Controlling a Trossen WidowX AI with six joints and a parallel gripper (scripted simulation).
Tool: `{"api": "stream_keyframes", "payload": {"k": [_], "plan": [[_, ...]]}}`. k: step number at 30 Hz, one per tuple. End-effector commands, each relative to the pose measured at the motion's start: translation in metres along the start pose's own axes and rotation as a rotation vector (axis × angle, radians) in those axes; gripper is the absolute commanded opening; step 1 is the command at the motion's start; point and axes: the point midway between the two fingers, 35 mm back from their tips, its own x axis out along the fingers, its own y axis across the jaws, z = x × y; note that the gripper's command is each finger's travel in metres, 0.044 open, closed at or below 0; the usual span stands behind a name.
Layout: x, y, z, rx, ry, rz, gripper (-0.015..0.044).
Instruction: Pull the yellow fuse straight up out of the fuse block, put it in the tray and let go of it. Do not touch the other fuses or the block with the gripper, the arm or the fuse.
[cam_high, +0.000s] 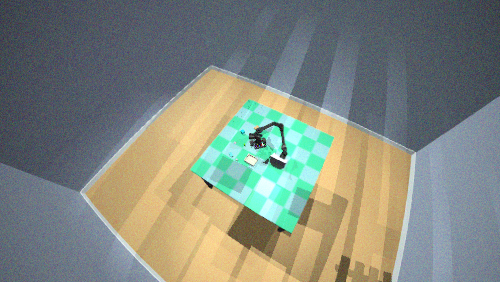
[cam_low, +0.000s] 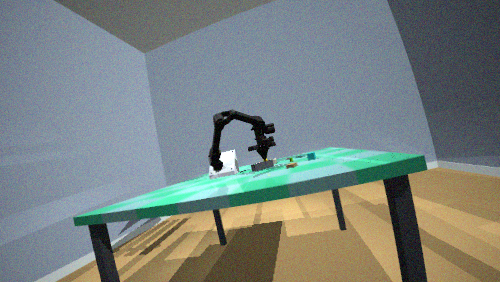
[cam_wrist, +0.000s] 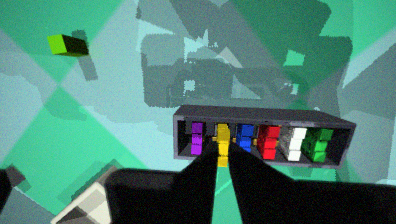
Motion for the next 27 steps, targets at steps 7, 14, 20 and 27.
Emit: {"api": "stream_keyframes", "payload": {"k": [7, 14, 20, 27], "plan": [[-0.006, 0.001, 0.000, 0.006, 0.005, 0.004, 0.0000], [-0.010, 0.001, 0.000, 0.006, 0.004, 0.004, 0.0000], [-0.013, 0.001, 0.000, 0.005, 0.004, 0.004, 0.0000], [-0.016, 0.001, 0.000, 0.005, 0.004, 0.003, 0.0000]]}}
